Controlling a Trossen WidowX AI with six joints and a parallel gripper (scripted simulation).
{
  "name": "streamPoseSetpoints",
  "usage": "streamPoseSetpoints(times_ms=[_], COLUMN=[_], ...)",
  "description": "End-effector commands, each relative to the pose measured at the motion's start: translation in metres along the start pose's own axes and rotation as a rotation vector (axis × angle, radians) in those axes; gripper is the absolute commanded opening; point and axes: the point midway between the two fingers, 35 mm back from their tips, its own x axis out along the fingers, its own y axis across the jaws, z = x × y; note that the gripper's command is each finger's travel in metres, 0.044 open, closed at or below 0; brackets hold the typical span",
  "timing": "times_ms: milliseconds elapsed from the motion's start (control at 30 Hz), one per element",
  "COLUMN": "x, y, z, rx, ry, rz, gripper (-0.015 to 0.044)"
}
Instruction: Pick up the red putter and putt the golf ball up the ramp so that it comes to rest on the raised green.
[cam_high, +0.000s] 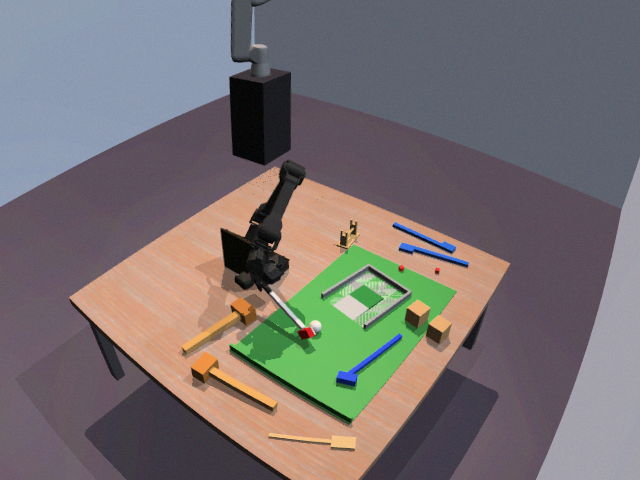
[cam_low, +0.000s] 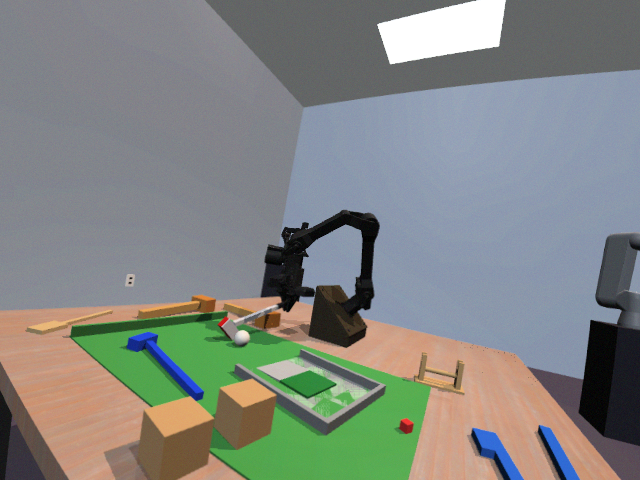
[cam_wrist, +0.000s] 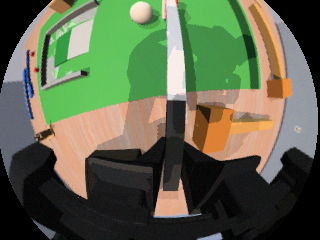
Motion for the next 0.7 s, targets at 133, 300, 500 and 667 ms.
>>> streamPoseSetpoints(times_ms=[133, 300, 500, 667], x=[-0.001, 0.001, 0.003, 0.003], y=[-0.001, -0.014, -0.030, -0.030], z=[0.000, 0.000, -0.001, -0.001], rx=[0.000, 0.003, 0.006, 0.006], ry=[-0.001, -0.004, -0.007, -0.007], rz=[-0.001, 0.001, 0.003, 0.003], gripper=[0.0000, 0.0000, 0.0000, 0.0000])
